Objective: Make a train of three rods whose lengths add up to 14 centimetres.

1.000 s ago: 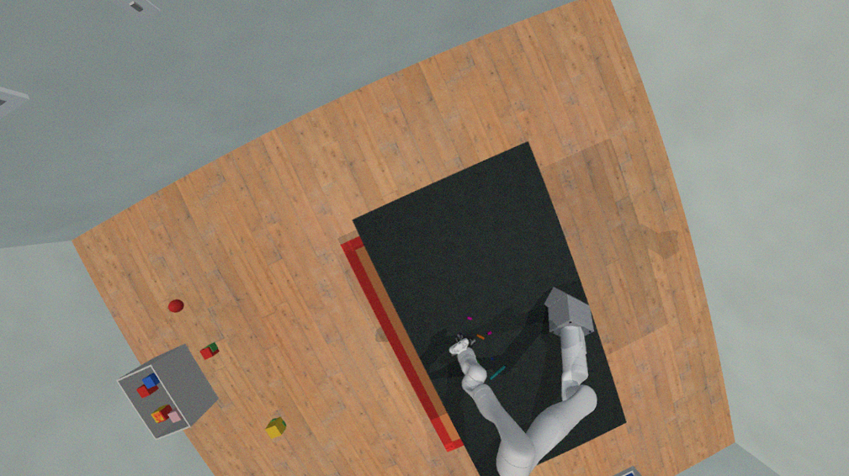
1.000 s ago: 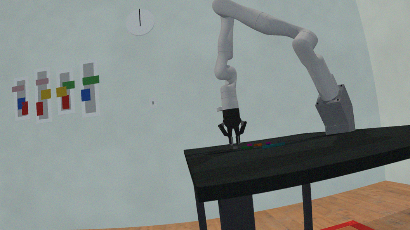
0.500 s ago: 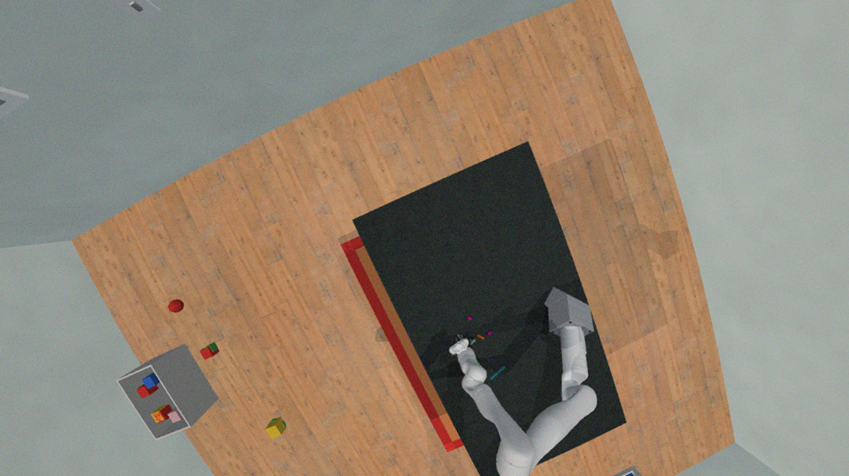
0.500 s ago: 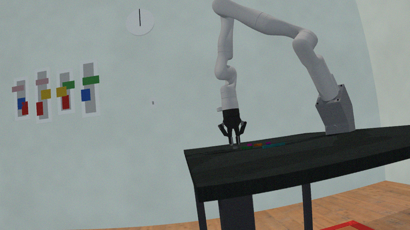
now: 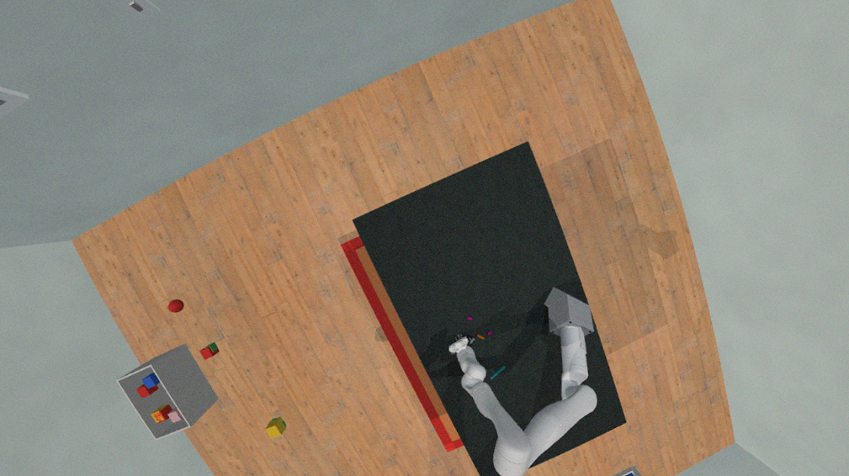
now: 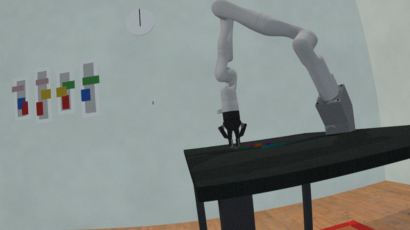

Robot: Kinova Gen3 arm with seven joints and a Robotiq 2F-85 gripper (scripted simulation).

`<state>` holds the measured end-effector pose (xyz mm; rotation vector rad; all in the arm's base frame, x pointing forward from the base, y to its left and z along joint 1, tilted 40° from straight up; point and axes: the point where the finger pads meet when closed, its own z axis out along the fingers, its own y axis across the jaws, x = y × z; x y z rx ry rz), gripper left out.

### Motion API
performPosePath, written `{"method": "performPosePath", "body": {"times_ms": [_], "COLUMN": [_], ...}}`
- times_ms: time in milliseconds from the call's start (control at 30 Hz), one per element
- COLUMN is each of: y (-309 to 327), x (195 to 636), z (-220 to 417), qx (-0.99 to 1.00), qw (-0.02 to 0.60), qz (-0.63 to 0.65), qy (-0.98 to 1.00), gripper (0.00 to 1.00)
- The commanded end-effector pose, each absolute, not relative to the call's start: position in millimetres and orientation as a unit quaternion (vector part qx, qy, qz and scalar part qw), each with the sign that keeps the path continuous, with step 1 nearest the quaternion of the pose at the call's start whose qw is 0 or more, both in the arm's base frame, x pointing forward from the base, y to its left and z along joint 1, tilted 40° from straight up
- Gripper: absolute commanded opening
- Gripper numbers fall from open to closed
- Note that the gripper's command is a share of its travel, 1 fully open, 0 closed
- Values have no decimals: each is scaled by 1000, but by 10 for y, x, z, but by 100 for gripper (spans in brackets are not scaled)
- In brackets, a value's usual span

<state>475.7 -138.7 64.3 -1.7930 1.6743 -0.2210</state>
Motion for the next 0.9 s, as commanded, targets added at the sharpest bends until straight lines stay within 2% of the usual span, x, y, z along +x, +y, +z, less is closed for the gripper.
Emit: {"method": "performPosePath", "body": {"times_ms": [0,867], "y": [-1359,-1350], "x": [4770,4785], "z": [620,599], "qx": [-687,-687], "qw": [334,334], "qz": [-83,-83], "qy": [640,640], "gripper": [24,24]}}
